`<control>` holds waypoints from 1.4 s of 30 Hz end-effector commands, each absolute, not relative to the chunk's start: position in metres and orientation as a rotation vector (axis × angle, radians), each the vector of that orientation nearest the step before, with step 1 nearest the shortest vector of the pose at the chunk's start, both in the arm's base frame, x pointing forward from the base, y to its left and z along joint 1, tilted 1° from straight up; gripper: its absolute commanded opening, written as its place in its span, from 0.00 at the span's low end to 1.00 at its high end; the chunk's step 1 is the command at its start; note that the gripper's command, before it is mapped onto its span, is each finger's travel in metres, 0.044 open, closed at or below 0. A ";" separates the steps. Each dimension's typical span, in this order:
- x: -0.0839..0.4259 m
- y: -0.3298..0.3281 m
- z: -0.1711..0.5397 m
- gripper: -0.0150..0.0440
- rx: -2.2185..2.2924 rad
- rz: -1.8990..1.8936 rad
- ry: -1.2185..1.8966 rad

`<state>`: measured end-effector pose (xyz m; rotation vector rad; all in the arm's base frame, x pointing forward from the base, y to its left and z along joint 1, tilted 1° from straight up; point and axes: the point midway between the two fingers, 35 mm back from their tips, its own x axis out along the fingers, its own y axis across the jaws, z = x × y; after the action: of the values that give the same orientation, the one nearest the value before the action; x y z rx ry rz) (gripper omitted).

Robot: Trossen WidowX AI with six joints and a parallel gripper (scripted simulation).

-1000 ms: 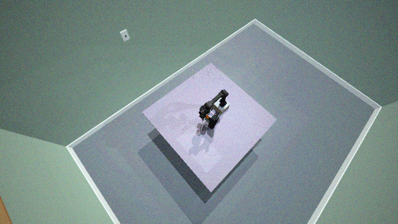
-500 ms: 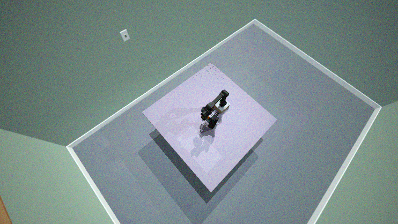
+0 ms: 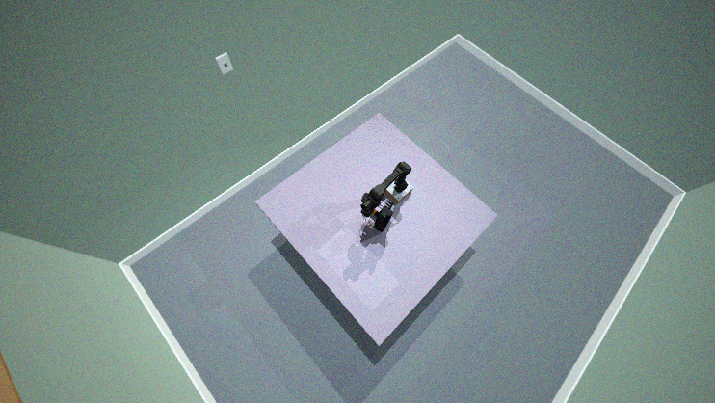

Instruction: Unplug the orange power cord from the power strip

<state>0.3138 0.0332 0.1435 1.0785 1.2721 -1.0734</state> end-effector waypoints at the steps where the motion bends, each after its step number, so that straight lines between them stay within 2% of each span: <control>1: 0.314 0.033 0.144 0.35 1.079 -1.073 1.272; 10: 0.314 0.033 0.144 0.25 1.079 -1.073 1.272; 42: 0.322 -0.015 0.146 0.25 1.080 -1.074 1.269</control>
<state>0.3164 0.0286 0.1430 1.0977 1.3716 -0.9886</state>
